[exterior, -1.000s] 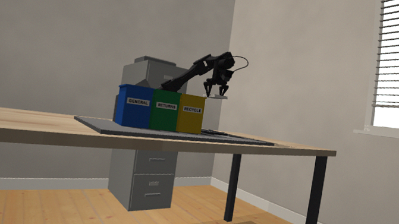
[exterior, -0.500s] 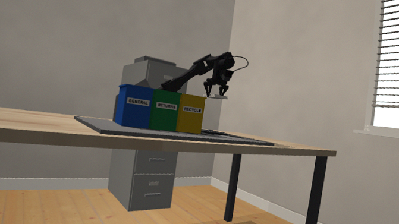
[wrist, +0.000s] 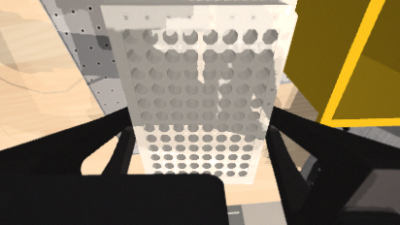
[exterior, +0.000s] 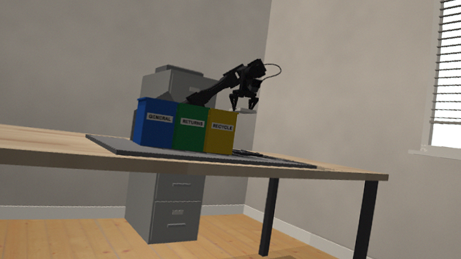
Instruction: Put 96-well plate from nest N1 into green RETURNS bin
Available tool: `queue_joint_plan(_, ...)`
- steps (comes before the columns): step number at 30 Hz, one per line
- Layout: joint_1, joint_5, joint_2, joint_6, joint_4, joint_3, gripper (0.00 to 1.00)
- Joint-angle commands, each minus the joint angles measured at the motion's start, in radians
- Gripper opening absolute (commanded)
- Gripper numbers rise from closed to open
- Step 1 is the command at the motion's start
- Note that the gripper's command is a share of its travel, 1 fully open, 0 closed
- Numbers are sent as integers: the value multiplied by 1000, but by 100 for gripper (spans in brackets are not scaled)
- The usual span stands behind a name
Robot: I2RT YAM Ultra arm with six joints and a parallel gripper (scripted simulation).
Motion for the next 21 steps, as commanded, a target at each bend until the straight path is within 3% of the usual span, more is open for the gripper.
queue_joint_plan(1,-57,5,-24,-65,-7,-49,0)
queue_joint_plan(21,-241,55,-113,-258,-7,-203,0)
